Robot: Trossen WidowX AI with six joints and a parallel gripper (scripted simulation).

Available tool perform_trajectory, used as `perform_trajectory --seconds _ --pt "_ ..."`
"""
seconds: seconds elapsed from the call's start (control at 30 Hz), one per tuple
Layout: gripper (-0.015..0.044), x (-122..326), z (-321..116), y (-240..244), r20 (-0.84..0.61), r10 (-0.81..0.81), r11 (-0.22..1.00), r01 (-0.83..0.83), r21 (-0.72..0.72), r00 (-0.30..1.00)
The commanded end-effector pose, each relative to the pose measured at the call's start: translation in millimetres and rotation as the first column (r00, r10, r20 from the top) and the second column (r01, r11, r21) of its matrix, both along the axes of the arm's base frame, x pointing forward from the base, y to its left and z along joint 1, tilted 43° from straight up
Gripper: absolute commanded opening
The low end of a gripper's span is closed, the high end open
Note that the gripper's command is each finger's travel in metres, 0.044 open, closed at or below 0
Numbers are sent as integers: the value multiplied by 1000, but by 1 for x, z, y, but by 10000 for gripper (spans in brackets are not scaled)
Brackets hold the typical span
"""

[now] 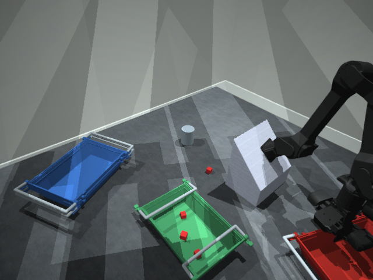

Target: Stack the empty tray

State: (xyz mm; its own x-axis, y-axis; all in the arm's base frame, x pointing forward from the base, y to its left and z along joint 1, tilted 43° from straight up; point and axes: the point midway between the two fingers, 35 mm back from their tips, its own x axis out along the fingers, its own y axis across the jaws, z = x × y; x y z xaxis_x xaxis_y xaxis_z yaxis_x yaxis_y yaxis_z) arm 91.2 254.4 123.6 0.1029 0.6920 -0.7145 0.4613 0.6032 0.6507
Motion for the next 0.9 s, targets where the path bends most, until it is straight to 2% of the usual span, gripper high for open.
perform_trajectory --seconds 0.0,0.87 --pt "173 0 -1 -1 -1 -5 1000 5 -5 1000" --pt "0 1 3 -3 -1 -5 1000 5 -5 1000"
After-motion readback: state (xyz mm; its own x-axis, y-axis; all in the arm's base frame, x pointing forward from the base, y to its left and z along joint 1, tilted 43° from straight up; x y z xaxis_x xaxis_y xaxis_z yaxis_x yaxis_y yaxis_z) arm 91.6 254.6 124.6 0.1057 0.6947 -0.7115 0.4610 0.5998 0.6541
